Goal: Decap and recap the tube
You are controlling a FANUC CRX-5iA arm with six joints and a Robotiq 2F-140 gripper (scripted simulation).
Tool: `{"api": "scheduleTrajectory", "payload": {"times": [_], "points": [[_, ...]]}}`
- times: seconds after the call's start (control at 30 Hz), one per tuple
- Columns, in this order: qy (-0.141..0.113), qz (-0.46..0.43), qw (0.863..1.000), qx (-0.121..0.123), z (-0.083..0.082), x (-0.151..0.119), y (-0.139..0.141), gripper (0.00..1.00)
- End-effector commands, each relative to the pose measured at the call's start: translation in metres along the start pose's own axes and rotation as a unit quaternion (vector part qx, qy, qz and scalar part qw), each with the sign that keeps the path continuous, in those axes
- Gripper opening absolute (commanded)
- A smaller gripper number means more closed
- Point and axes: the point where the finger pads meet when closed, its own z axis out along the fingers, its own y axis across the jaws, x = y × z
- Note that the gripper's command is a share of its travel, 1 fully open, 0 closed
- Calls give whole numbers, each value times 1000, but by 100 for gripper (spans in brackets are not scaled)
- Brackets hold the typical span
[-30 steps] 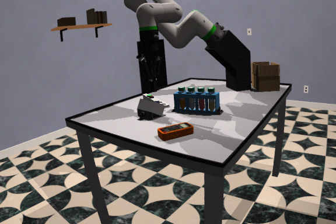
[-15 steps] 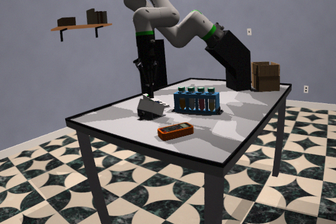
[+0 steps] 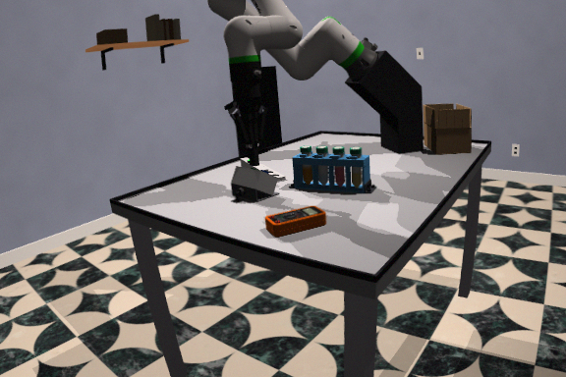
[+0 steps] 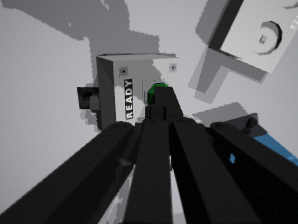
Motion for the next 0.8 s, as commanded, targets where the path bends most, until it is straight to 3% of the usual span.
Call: {"api": "scheduleTrajectory", "payload": {"times": [0.0,0.77], "points": [[0,0,1000,1,0,0,-1,10],[0,0,1000,1,7,0,-1,10]]}}
